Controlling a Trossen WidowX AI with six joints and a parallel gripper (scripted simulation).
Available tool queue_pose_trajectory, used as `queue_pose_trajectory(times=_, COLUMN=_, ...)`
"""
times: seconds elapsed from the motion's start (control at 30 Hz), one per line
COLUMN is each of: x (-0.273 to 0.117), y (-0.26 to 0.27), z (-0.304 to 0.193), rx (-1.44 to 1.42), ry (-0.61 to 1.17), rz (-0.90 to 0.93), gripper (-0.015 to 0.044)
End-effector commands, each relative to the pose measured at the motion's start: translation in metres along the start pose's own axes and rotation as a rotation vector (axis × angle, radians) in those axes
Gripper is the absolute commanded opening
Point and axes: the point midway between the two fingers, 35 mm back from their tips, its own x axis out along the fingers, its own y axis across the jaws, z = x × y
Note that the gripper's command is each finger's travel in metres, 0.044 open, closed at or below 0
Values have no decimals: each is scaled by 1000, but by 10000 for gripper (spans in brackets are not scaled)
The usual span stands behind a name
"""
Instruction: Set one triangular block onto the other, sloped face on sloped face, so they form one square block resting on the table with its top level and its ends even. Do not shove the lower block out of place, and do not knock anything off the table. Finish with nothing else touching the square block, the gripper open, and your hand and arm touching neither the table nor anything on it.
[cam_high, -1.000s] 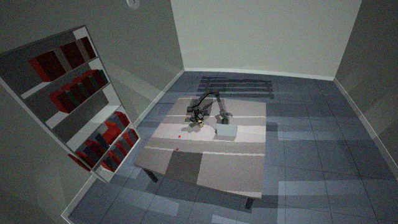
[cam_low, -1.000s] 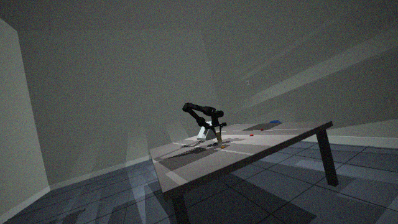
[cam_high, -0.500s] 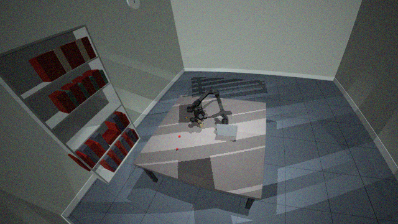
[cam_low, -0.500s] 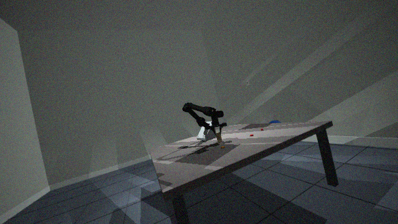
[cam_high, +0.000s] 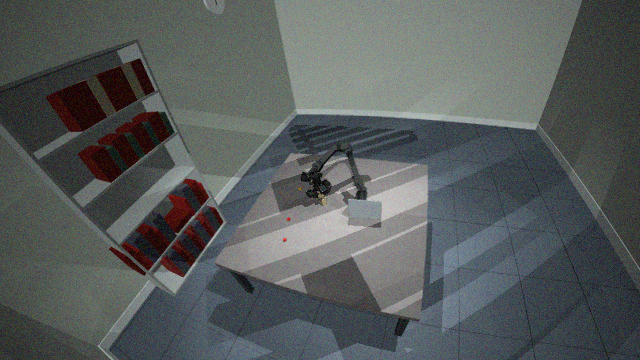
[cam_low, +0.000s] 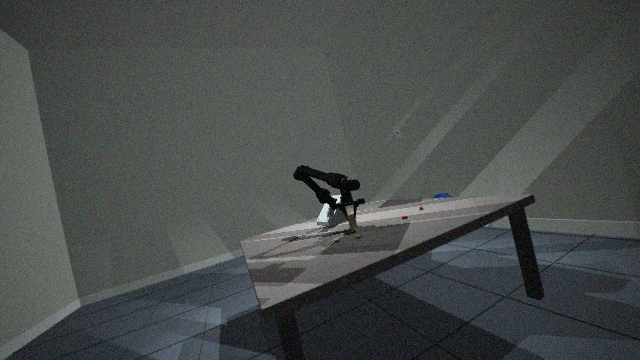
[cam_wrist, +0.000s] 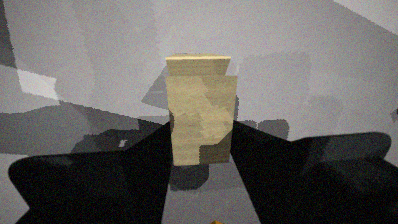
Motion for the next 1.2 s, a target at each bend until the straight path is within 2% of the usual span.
queue_pose_trajectory(times=0.0, x=4, y=1, z=4, rx=-13, ry=-2, rz=8, gripper=0)
queue_pose_trajectory(times=1.17, x=12, y=1, z=8, rx=-18, ry=-3, rz=13, gripper=0)
